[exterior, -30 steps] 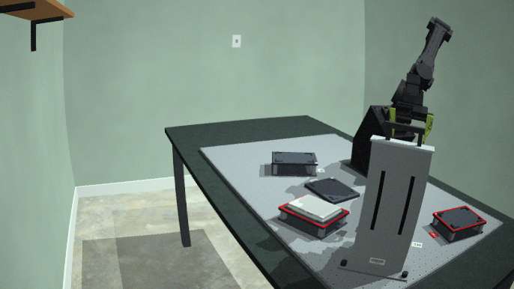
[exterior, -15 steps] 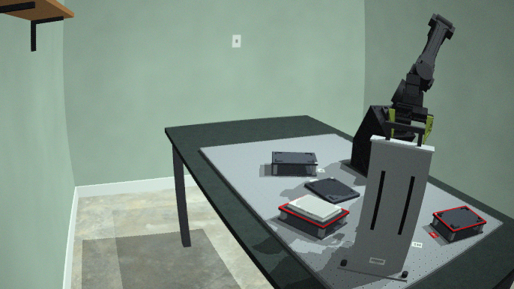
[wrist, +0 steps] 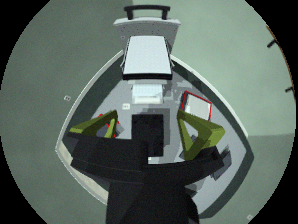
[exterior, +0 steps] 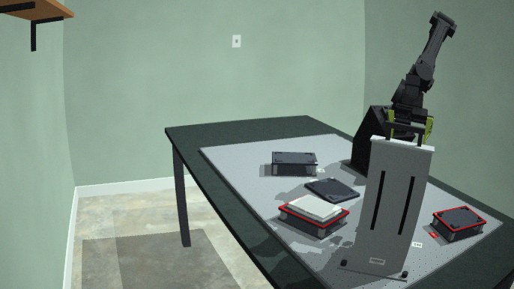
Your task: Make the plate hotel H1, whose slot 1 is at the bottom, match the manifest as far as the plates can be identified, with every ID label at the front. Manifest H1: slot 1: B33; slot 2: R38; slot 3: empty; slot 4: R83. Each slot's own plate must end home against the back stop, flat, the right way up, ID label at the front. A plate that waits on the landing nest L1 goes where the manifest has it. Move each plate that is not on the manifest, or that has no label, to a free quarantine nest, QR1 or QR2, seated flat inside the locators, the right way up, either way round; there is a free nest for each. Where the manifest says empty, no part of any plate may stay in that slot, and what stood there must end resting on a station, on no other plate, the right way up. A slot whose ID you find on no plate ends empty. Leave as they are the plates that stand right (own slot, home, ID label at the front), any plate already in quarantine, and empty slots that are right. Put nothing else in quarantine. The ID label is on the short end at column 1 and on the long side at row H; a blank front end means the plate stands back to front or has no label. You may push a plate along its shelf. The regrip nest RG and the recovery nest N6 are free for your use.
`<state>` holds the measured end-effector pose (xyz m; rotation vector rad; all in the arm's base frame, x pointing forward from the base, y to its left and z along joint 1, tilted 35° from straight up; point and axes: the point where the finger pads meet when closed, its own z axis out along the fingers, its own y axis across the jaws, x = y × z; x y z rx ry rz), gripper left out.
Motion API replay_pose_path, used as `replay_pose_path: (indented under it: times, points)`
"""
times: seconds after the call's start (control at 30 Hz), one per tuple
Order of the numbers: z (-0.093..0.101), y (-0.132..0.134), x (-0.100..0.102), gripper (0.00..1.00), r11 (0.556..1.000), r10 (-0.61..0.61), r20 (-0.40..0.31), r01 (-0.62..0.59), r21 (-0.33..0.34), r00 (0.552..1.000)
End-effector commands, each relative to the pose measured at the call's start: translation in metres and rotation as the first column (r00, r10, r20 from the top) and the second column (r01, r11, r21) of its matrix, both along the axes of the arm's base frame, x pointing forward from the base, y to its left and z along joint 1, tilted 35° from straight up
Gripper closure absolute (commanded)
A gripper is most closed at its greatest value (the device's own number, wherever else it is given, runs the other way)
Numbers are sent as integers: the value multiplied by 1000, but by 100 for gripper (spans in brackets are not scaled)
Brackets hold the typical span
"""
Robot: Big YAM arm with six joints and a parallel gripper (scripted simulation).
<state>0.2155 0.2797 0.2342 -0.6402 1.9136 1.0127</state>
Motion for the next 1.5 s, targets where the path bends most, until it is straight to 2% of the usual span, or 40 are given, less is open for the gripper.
replay_pose_path:
  times: [0.0,0.2,0.23,1.47]
  points:
    - [40,7,16,0,998,-15,60,12,56,998]
    - [38,10,19,0,999,-15,56,12,51,998]
    - [42,11,20,0,998,-15,61,12,55,998]
    - [58,39,51,0,999,-15,63,12,52,998]
